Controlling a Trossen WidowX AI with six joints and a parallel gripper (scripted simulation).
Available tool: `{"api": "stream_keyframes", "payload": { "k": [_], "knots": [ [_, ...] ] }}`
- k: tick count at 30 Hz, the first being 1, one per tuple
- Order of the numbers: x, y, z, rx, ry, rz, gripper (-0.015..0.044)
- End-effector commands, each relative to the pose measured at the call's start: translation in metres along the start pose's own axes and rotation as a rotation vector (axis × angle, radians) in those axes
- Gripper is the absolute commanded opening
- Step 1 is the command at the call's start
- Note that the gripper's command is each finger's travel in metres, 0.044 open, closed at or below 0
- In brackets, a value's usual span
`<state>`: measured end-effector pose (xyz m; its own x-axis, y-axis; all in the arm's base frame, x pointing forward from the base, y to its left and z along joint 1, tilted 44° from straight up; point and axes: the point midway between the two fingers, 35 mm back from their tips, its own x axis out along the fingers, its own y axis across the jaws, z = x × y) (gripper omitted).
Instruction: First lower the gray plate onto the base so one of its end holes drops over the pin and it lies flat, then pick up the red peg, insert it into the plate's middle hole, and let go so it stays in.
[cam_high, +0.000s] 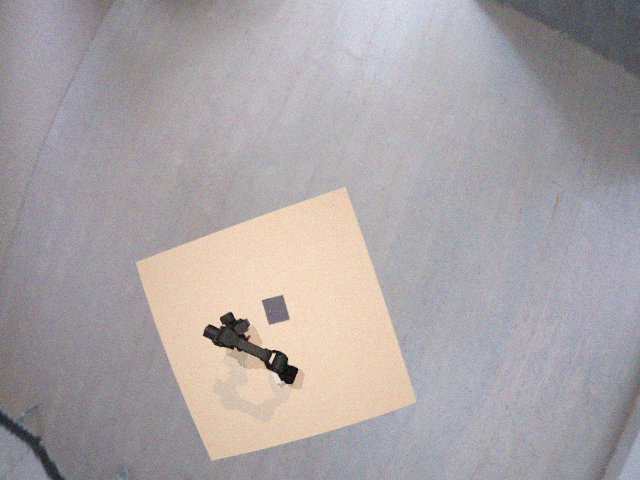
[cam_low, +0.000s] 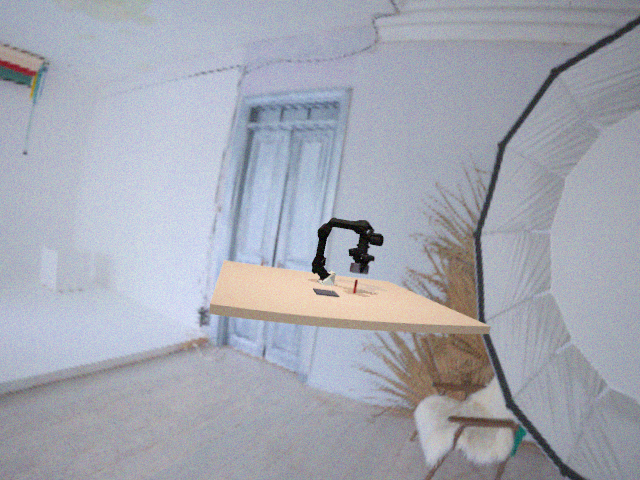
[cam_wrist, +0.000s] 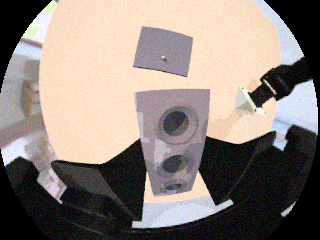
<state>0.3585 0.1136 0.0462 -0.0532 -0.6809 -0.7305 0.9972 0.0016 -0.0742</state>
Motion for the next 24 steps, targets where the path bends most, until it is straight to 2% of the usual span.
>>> {"api": "stream_keyframes", "payload": {
  "k": [1, 24],
  "knots": [
    [0.003, 0.0, 0.011, 0.047, 0.006, -0.004, 0.0],
    [0.035, -0.006, 0.08, 0.336, 0.014, -0.003, 0.0]
  ]
}}
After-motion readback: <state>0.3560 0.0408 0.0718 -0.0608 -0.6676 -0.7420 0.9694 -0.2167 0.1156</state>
